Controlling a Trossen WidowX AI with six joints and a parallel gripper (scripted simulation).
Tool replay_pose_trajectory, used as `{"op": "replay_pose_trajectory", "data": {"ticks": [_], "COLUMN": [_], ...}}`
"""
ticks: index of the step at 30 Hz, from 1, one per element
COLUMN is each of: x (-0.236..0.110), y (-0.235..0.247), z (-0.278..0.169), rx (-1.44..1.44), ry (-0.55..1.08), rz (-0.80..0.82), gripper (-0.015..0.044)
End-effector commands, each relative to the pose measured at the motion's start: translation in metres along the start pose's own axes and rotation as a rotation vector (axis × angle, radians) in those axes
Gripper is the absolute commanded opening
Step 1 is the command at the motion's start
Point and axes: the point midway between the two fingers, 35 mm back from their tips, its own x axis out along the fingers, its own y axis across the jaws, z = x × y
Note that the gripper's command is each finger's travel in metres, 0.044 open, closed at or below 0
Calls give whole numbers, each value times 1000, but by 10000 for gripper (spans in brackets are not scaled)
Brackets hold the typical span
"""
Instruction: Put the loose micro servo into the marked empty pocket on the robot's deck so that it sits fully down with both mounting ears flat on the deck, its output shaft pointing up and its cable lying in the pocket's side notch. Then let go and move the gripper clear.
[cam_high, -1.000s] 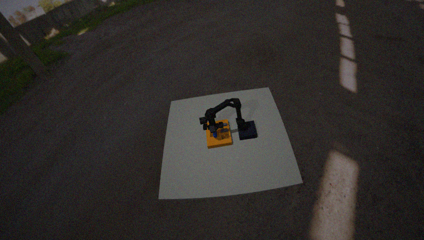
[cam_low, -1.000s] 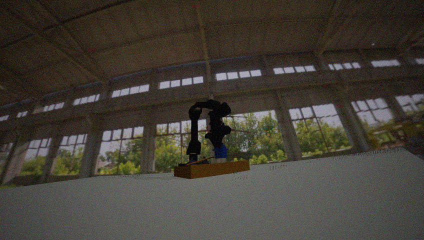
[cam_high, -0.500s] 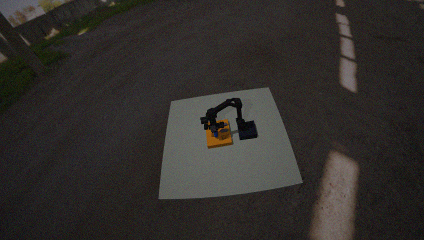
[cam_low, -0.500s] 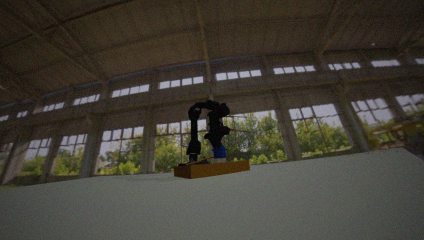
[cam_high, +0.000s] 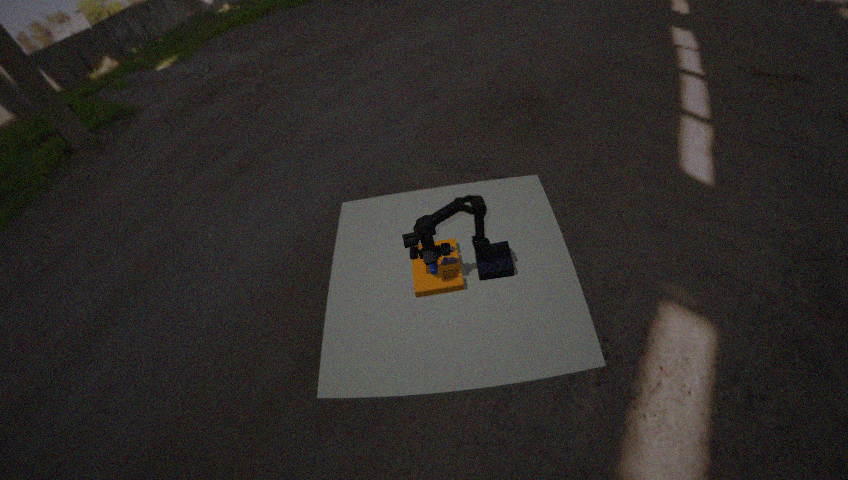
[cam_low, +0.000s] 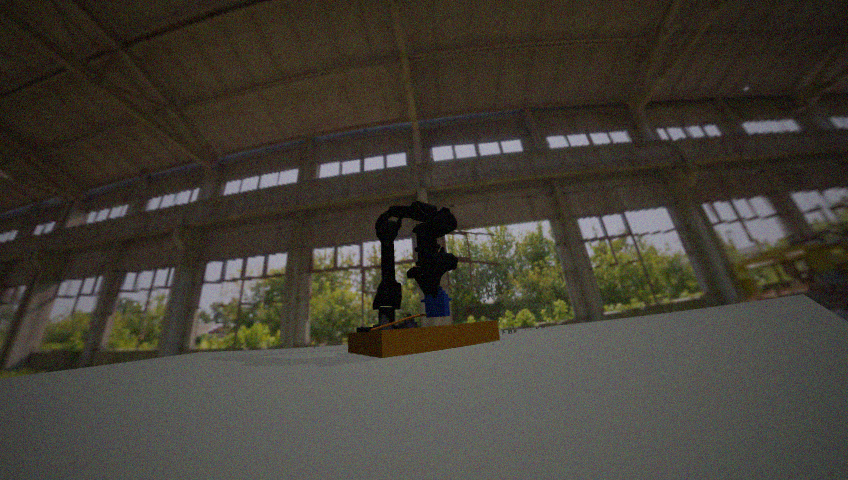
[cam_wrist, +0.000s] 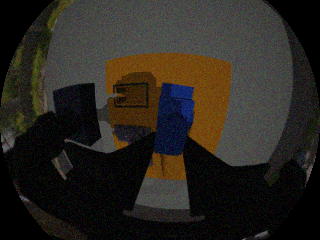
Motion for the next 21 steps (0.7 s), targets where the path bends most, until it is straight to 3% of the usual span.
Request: {"op": "replay_pose_trajectory", "data": {"ticks": [1,21], "x": [-4,-4], "y": [2,12], "z": [-1,-2], "rx": [2,2], "ry": [1,1], "rz": [-19,-19], "gripper": [0,0]}}
